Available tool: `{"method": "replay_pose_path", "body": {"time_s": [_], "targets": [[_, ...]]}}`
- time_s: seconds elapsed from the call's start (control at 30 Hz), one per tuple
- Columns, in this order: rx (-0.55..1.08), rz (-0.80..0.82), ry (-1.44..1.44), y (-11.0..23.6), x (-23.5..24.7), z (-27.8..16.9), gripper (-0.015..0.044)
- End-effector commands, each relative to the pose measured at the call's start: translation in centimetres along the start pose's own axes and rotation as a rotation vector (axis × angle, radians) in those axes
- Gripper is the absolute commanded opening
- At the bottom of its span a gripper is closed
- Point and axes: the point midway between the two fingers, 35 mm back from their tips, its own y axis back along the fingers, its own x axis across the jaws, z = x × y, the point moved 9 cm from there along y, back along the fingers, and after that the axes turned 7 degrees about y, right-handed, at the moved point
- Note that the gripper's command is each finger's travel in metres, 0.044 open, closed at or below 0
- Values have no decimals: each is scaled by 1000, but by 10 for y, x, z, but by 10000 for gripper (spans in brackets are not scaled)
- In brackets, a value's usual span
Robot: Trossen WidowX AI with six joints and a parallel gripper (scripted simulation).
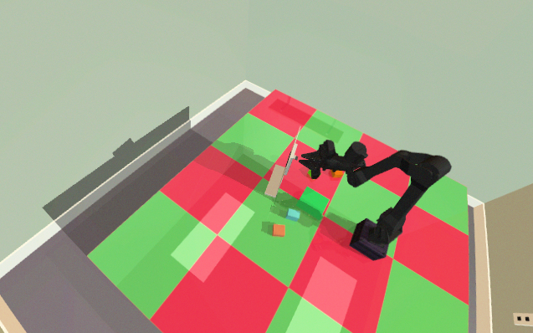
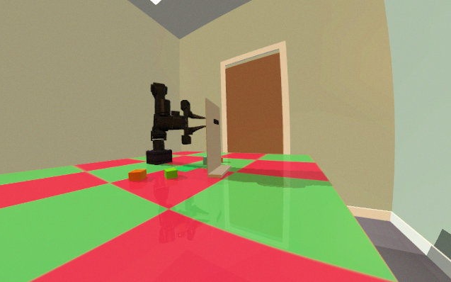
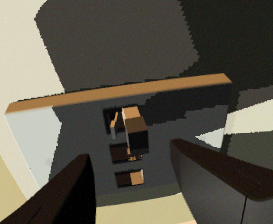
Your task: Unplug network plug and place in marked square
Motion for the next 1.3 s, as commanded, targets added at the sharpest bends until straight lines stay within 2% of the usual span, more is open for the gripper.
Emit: {"method": "replay_pose_path", "body": {"time_s": [0.0,0.33,0.43,0.8,1.27], "targets": [[-2,-3,-9,-8,-2,2,156],[-3,-2,-11,-21,-2,4,156],[-3,-2,-11,-21,-2,4,77],[-3,-2,-11,-21,-2,4,4],[-3,-3,-11,-14,-2,2,0]]}}
